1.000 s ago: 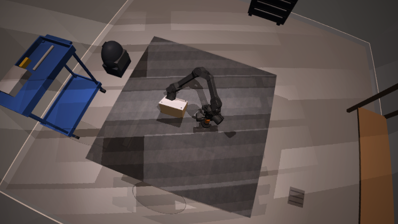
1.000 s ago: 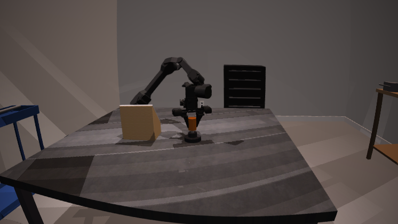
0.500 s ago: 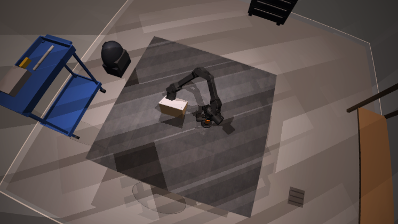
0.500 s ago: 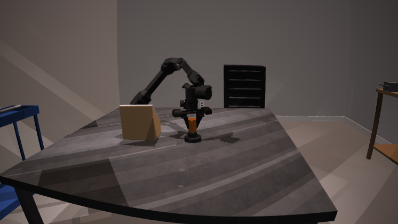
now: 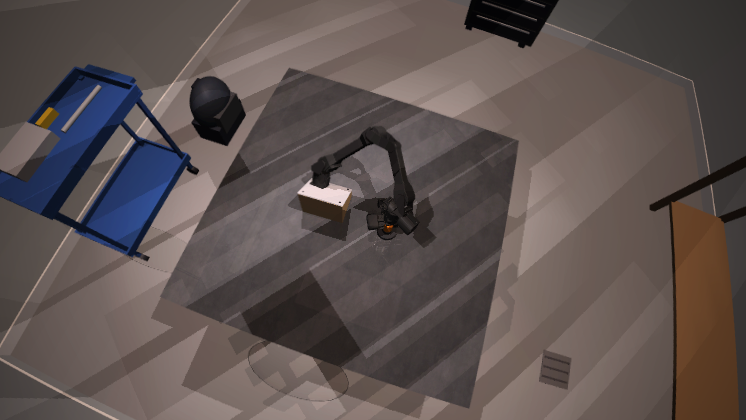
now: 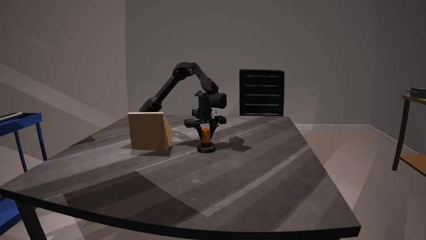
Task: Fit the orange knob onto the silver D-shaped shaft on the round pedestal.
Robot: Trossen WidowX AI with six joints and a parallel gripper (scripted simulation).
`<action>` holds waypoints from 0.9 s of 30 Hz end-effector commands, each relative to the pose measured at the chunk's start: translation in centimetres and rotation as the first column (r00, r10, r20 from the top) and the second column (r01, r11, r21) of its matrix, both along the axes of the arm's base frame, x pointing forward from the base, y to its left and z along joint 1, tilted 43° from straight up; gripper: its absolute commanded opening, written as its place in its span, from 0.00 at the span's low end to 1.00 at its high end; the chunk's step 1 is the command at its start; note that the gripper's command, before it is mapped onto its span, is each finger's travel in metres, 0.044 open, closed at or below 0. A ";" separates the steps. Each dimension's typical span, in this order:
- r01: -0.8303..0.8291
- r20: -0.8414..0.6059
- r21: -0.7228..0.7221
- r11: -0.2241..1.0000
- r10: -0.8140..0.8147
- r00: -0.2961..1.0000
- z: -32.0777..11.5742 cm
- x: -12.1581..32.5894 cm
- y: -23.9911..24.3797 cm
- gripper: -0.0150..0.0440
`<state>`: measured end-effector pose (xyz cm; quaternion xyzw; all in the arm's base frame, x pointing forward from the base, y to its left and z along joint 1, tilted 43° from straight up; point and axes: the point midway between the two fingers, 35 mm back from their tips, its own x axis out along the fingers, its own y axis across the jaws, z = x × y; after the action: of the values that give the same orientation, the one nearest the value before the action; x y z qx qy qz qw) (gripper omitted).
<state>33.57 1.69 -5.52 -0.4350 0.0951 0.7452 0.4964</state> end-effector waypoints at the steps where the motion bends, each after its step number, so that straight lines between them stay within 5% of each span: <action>1: 0.000 0.000 0.000 1.000 0.000 1.000 0.0 0.0 0.0 0.25; 5: 0.000 0.000 0.000 1.000 0.000 1.000 0.0 0.0 0.0 0.25; 22: 0.000 0.000 0.000 1.000 0.000 1.000 0.0 0.0 0.0 1.00; 27: 0.000 0.000 0.000 1.000 0.000 1.000 0.0 0.0 0.0 1.00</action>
<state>33.57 1.67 -5.52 -0.4350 0.0952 0.7450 0.4966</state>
